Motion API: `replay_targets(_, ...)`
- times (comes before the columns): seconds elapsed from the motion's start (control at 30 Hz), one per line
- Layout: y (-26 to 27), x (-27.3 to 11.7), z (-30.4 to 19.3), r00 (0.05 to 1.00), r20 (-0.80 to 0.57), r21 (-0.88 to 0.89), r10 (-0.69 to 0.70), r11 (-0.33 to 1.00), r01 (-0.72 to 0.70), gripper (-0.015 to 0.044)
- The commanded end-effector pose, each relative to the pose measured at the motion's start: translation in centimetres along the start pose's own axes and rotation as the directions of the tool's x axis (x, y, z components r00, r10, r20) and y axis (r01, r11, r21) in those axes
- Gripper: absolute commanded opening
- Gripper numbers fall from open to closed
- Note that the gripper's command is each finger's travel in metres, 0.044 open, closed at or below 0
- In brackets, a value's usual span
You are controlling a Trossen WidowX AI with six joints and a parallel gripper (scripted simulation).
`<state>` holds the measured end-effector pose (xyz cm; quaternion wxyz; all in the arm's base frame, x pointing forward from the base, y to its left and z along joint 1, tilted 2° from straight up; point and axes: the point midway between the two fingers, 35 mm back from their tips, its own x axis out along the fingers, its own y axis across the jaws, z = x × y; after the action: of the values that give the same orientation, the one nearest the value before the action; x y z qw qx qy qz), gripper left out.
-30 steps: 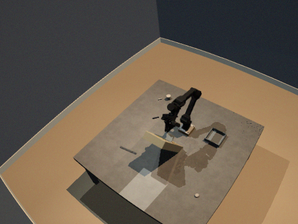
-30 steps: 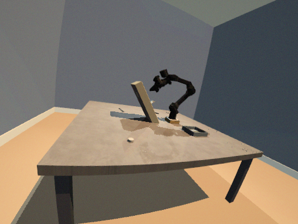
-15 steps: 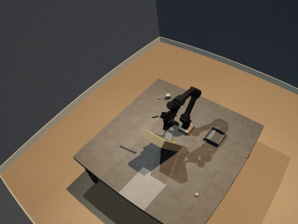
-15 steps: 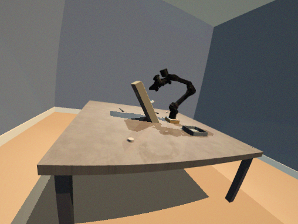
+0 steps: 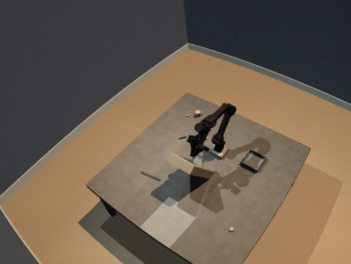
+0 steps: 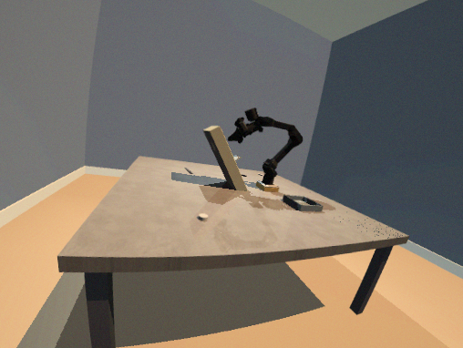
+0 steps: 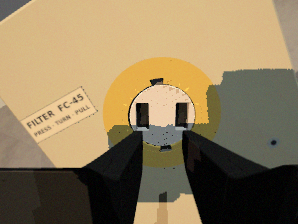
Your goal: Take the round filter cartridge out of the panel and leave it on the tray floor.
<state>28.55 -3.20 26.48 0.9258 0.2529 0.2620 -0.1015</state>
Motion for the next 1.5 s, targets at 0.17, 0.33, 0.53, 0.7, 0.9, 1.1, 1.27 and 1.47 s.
replay_targets(0.17, -0.1, 1.6, 0.0, 1.000, 0.001, 0.002, -0.005, 1.000, 0.005, 0.0103)
replay_targets(0.33, -0.1, 2.4, -0.1, 1.000, 0.002, 0.002, -0.005, 1.000, 0.005, 0.0103)
replay_targets(0.53, -0.1, 2.9, -0.1, 1.000, 0.002, 0.002, -0.005, 1.000, 0.005, 0.0103)
replay_targets(0.7, -0.2, 2.9, -0.1, 1.000, 0.002, 0.002, -0.005, 1.000, 0.005, 0.0103)
replay_targets(0.9, -0.2, 2.9, 0.0, 1.000, 0.002, 0.002, -0.005, 1.000, 0.005, 0.0103)
replay_targets(1.1, -0.2, 2.9, 0.0, 1.000, 0.002, 0.002, -0.005, 1.000, 0.005, 0.0103)
replay_targets(1.27, -0.1, 2.9, 0.0, 1.000, 0.002, 0.002, -0.005, 1.000, 0.005, 0.0103)
replay_targets(1.47, -0.1, 3.2, 0.0, 1.000, 0.003, 0.002, -0.004, 1.000, 0.004, 0.0103)
